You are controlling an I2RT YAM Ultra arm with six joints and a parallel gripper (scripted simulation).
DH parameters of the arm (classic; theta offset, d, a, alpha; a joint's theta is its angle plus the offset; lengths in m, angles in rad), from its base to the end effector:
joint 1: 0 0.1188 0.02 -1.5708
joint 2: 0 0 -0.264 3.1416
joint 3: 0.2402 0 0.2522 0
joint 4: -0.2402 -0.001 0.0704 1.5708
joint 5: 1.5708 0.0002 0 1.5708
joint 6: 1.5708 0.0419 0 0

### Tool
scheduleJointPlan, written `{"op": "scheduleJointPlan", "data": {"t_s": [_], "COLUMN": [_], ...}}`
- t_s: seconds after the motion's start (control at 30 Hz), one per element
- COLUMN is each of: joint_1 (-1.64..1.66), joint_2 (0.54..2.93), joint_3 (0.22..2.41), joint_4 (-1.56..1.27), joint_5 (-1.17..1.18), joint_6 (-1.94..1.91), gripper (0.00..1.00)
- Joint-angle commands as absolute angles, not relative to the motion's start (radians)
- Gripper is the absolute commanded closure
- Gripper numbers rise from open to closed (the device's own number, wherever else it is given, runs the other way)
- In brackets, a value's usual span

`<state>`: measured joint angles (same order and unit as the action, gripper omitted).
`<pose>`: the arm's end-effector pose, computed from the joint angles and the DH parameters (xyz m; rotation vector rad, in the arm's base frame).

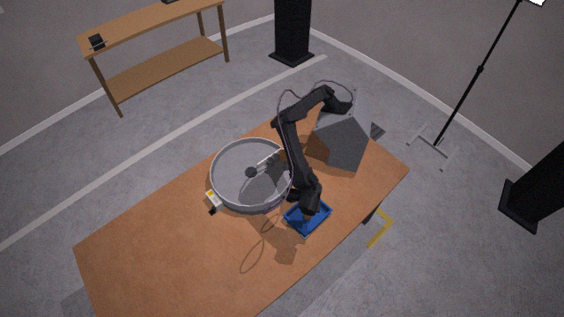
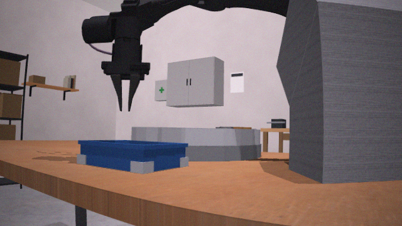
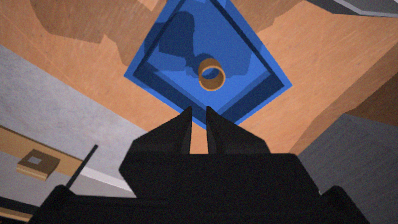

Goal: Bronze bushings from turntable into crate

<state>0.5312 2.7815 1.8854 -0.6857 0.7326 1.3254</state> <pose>0.4151 0.2126 -0.0435 0.9615 2.3063 -0.5854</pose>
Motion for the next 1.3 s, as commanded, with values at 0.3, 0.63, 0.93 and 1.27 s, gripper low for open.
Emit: {"op": "scheduleJointPlan", "data": {"t_s": [0.3, 0.63, 0.93, 1.27], "joint_1": [0.573, 0.572, 0.567, 0.544], "joint_2": [2.739, 2.738, 2.722, 2.671], "joint_3": [1.883, 1.866, 1.840, 1.758], "joint_4": [-0.697, -0.692, -0.661, -0.619], "joint_5": [0.751, 0.751, 0.751, 0.751], "joint_6": [1.336, 1.336, 1.342, 1.358], "gripper": [0.84, 0.87, 0.87, 0.87]}}
